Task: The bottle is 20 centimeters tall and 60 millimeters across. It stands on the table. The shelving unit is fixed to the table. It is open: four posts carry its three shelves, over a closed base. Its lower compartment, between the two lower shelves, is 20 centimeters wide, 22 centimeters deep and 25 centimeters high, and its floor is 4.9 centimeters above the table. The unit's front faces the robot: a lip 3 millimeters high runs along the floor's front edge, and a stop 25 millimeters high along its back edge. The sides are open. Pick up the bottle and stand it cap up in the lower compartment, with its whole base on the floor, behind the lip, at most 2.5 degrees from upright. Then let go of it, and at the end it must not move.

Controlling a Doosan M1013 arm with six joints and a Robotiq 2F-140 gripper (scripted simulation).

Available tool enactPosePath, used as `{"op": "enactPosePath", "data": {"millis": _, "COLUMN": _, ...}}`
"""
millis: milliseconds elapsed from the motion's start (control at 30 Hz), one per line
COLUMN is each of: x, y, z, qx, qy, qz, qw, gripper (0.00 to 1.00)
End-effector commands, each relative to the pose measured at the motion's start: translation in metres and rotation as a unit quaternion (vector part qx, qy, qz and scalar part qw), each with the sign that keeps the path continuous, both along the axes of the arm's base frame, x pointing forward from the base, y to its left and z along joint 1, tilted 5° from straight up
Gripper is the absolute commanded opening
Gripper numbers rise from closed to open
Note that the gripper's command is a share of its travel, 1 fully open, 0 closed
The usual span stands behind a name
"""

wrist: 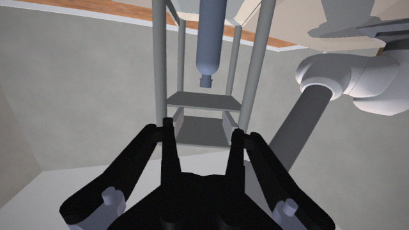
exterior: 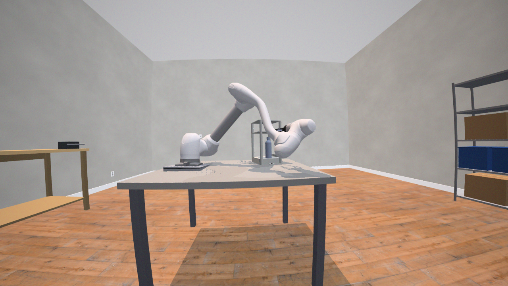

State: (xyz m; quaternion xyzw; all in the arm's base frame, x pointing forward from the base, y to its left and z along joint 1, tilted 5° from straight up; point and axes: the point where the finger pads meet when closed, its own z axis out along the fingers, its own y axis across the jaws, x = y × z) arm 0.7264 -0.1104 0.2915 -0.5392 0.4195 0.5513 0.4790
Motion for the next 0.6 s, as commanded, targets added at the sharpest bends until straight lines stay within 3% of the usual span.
{"op": "enactPosePath", "data": {"millis": 0, "x": 0.0000, "y": 0.0000, "z": 0.0004, "qx": 0.000, "qy": 0.000, "qz": 0.000, "qw": 1.000, "gripper": 0.48}}
{"op": "enactPosePath", "data": {"millis": 33, "x": 0.0000, "y": 0.0000, "z": 0.0004, "qx": 0.000, "qy": 0.000, "qz": 0.000, "qw": 1.000, "gripper": 0.48}}
{"op": "enactPosePath", "data": {"millis": 67, "x": 0.0000, "y": 0.0000, "z": 0.0004, "qx": 0.000, "qy": 0.000, "qz": 0.000, "qw": 1.000, "gripper": 1.00}}
{"op": "enactPosePath", "data": {"millis": 567, "x": 0.0000, "y": 0.0000, "z": 0.0004, "qx": 0.000, "qy": 0.000, "qz": 0.000, "qw": 1.000, "gripper": 1.00}}
